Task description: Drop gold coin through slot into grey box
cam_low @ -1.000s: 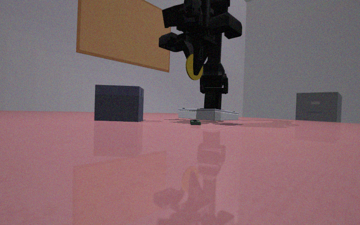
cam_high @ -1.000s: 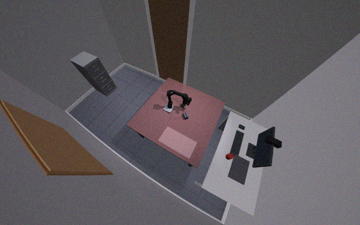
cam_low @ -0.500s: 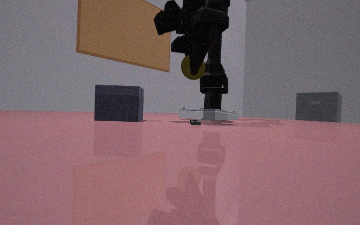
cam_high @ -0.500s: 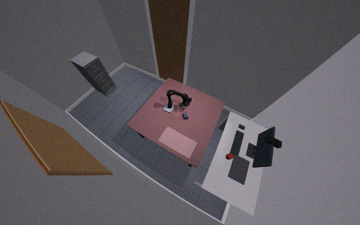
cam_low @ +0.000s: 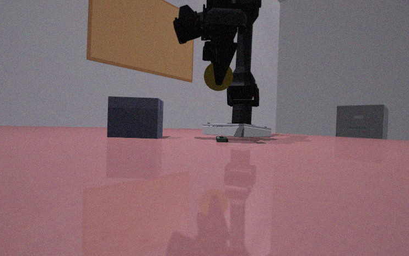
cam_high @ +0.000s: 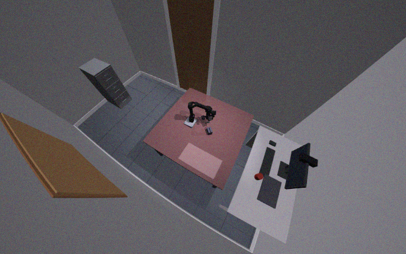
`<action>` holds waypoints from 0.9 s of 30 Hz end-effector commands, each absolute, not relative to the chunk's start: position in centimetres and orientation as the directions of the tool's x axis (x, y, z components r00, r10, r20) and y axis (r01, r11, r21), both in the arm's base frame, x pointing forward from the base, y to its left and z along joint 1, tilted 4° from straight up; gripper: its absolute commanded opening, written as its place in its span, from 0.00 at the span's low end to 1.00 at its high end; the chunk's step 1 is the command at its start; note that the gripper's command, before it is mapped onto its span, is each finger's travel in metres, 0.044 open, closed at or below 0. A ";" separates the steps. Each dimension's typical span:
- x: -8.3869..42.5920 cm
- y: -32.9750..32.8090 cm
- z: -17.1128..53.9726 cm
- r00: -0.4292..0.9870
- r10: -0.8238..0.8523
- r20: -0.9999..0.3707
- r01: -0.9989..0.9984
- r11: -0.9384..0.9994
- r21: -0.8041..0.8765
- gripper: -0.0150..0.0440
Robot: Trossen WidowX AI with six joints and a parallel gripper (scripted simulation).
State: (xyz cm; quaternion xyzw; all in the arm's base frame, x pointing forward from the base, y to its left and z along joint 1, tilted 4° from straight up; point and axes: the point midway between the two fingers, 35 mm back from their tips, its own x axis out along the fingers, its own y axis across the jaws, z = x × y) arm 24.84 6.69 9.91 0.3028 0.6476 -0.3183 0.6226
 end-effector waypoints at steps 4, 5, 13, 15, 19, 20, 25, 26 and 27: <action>25.8 5.8 10.0 -0.040 -0.005 -0.999 0.794 0.607 -0.035 0.25; 26.0 5.6 10.0 -0.040 -0.005 -0.999 0.794 0.607 -0.035 0.25; 27.3 4.3 10.1 -0.038 -0.007 -0.999 0.794 0.607 -0.034 0.25; 27.6 3.9 10.1 -0.038 -0.007 -0.999 0.794 0.607 -0.034 0.25; 28.2 3.2 10.2 -0.037 -0.008 -0.999 0.794 0.607 -0.034 0.25; 28.3 3.0 10.2 -0.037 -0.008 -0.999 0.794 0.607 -0.034 0.25; 29.0 2.0 10.2 -0.036 -0.009 -0.999 0.794 0.606 -0.034 0.25; 29.1 1.8 10.2 -0.036 -0.009 -0.999 0.794 0.606 -0.034 0.25; 29.3 1.6 10.2 -0.035 -0.009 -0.999 0.794 0.607 -0.034 0.25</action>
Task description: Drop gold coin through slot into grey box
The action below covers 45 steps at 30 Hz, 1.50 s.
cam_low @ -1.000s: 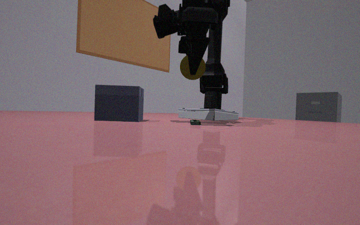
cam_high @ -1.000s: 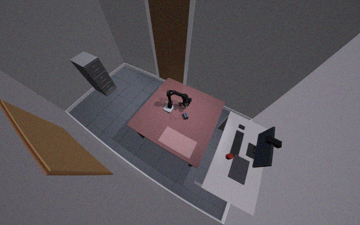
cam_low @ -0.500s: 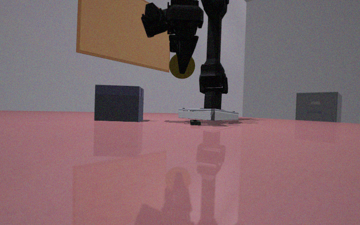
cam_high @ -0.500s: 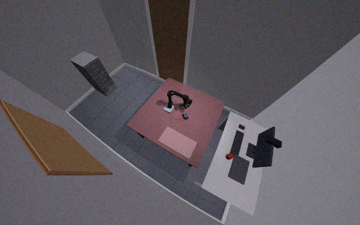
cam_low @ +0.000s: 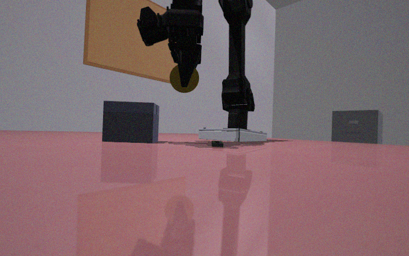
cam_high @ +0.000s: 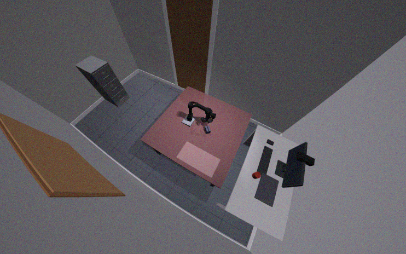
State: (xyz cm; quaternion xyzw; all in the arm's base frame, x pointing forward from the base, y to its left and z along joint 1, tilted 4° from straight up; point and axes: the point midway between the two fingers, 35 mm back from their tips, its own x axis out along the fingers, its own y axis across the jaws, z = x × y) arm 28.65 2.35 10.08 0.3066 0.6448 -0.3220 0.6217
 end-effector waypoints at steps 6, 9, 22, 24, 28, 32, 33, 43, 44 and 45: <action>30.0 0.4 10.1 -0.032 -0.011 -0.999 0.794 0.608 -0.032 0.25; 30.4 -0.3 10.1 -0.030 -0.012 -0.999 0.793 0.608 -0.031 0.25; 31.8 -3.3 10.0 -0.028 -0.016 -0.999 0.793 0.608 -0.032 0.25; 32.0 -3.7 10.0 -0.029 -0.016 -0.999 0.793 0.608 -0.033 0.25; 32.3 -4.6 10.0 -0.030 -0.017 -0.999 0.794 0.607 -0.034 0.25; 32.6 -5.6 9.9 -0.032 -0.017 -0.999 0.794 0.607 -0.036 0.25; 32.7 -5.8 9.9 -0.032 -0.017 -0.999 0.794 0.607 -0.036 0.25; 32.8 -6.3 9.8 -0.035 -0.014 -0.999 0.797 0.603 -0.036 0.25; 32.8 -6.3 9.8 -0.035 -0.014 -0.999 0.797 0.603 -0.036 0.25; 32.8 -6.3 9.8 -0.035 -0.014 -0.999 0.797 0.603 -0.036 0.25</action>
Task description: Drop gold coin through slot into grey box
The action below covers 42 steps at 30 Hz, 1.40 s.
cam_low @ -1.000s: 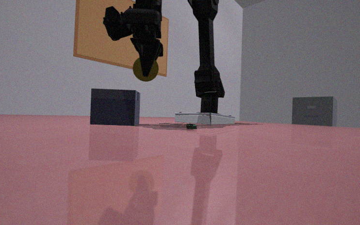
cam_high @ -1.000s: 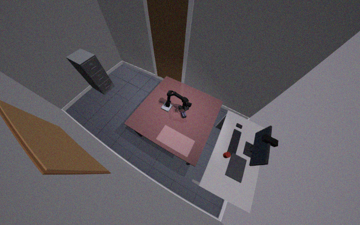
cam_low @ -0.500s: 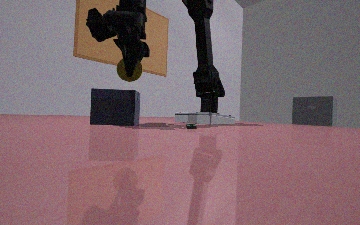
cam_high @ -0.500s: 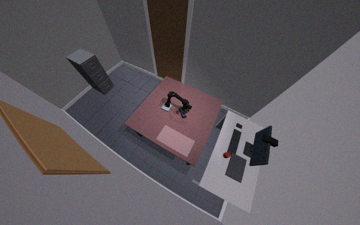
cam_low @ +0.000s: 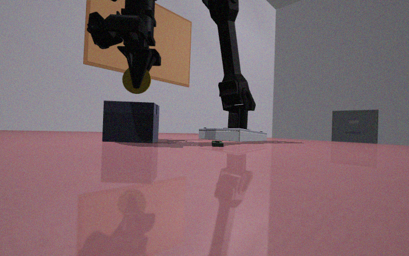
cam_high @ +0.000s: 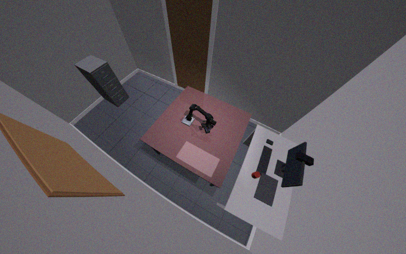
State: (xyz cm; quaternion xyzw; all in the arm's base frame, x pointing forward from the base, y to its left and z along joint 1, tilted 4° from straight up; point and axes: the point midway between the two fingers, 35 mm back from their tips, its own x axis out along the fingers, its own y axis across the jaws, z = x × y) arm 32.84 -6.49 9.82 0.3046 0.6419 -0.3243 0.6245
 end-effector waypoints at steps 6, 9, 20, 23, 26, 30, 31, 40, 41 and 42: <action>32.8 -6.3 9.8 -0.035 -0.014 -0.999 0.797 0.603 -0.036 0.25; 32.8 -6.4 9.8 -0.035 -0.014 -0.999 0.797 0.603 -0.036 0.25; 33.2 -7.2 10.0 -0.034 -0.015 -0.999 0.792 0.610 -0.036 0.25; 33.0 -7.0 9.9 -0.037 -0.014 -0.999 0.794 0.606 -0.038 0.25; 33.0 -6.9 9.8 -0.038 -0.013 -0.999 0.795 0.605 -0.038 0.25; 33.0 -6.9 9.8 -0.038 -0.013 -0.999 0.795 0.605 -0.038 0.25; 33.0 -6.9 9.8 -0.038 -0.013 -0.999 0.795 0.605 -0.038 0.25; 32.9 -7.0 9.2 -0.038 -0.013 -0.999 0.797 0.603 -0.038 0.25; 32.9 -7.0 9.2 -0.038 -0.013 -0.999 0.797 0.603 -0.038 0.25; 32.9 -7.0 9.2 -0.038 -0.013 -0.999 0.797 0.603 -0.038 0.25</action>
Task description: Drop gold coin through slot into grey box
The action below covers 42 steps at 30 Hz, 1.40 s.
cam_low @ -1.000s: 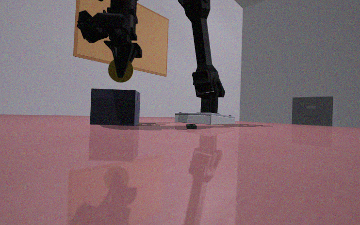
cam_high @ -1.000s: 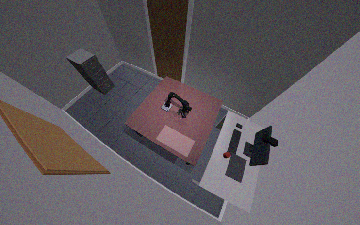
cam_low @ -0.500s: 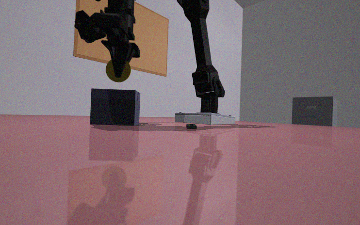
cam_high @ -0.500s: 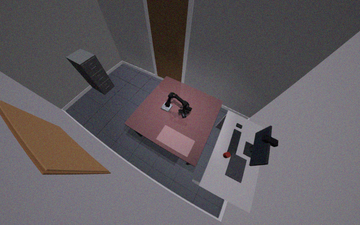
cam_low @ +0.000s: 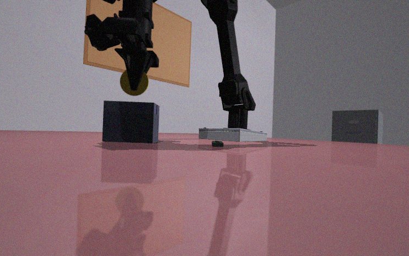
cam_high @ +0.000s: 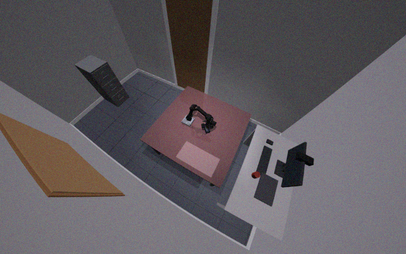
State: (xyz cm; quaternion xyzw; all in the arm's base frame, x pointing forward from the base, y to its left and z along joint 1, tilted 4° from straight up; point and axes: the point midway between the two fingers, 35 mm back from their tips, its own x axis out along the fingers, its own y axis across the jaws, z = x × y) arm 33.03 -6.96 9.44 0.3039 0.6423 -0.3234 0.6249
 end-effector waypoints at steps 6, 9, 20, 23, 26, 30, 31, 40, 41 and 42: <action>32.9 -6.9 8.9 -0.038 -0.013 -0.999 0.796 0.604 -0.038 0.25; 32.9 -6.9 8.7 -0.038 -0.013 -0.999 0.796 0.604 -0.038 0.25; 32.9 -7.0 8.2 -0.038 -0.013 -0.999 0.795 0.606 -0.038 0.25; 32.9 -7.0 8.0 -0.038 -0.013 -0.999 0.794 0.606 -0.038 0.25; 32.8 -7.0 7.9 -0.038 -0.013 -0.999 0.793 0.607 -0.038 0.25; 33.0 -7.0 8.2 -0.034 -0.014 -0.999 0.795 0.605 -0.036 0.39; 33.0 -7.0 8.2 -0.034 -0.014 -0.999 0.795 0.605 -0.036 0.43; 33.0 -7.0 8.2 -0.034 -0.014 -0.999 0.795 0.605 -0.036 0.53; 33.0 -7.0 8.2 -0.034 -0.014 -0.999 0.795 0.605 -0.036 0.53; 33.0 -7.0 8.2 -0.034 -0.014 -0.999 0.795 0.605 -0.036 0.53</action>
